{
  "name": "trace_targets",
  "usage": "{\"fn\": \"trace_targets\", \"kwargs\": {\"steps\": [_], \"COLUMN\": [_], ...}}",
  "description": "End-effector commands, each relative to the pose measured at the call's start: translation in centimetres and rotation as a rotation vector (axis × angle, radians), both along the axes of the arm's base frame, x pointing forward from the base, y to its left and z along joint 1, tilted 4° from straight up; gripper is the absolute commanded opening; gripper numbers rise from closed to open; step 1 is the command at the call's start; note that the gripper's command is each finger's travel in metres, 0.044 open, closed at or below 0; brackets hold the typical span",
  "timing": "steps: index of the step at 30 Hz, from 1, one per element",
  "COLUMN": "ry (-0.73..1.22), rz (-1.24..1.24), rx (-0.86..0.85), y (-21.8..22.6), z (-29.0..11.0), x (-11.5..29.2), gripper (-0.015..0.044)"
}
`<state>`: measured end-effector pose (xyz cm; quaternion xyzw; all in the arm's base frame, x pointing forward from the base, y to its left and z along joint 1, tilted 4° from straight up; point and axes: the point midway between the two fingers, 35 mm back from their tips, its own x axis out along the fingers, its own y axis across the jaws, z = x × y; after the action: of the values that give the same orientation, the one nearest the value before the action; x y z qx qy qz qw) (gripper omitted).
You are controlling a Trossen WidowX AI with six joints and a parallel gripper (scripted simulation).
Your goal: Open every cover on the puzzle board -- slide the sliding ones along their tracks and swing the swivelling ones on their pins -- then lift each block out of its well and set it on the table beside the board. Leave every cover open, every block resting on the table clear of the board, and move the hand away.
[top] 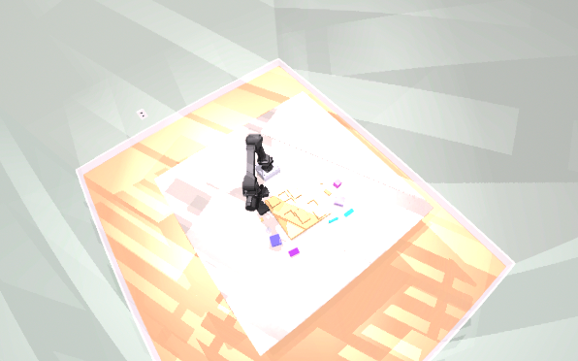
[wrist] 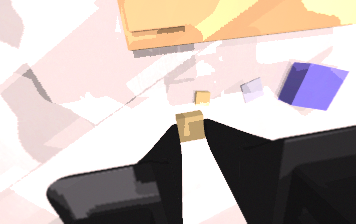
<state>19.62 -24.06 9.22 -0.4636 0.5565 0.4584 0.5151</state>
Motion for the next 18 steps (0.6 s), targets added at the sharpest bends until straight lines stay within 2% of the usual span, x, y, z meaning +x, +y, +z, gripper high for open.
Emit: {"fn": "trace_targets", "kwargs": {"steps": [1,5,18], "ry": [0.009,0.011,0.011], "rz": [0.003,0.003,0.003], "rx": [0.003,0.003,0.003], "y": [-0.4,-0.8,-1.1], "z": [-0.2,-0.2,-1.9], "x": [-1.6,-2.8,-2.8], "gripper": [0.0080,0.0080,0.0080]}}
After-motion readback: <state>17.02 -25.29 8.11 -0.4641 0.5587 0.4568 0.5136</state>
